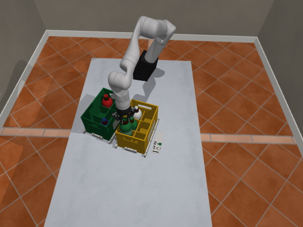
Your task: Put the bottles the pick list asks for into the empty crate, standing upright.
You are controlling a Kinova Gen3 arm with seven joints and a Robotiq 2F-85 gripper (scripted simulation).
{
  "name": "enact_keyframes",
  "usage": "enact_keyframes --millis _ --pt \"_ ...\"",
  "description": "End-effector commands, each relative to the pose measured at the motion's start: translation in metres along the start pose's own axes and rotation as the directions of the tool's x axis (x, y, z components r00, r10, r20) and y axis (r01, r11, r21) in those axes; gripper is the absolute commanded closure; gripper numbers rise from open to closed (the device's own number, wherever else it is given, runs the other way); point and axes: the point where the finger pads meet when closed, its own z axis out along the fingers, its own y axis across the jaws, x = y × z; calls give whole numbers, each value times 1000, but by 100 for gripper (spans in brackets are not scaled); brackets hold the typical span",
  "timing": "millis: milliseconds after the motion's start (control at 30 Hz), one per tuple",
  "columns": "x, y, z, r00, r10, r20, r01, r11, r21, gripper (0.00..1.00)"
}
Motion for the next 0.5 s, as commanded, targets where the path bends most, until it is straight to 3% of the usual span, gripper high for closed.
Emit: enact_keyframes --millis 0,467 --pt "0 -1 0 1000 0 2 0 1000 2 90" --pt "-1 -1 12 1000 0 2 0 1000 2 90"
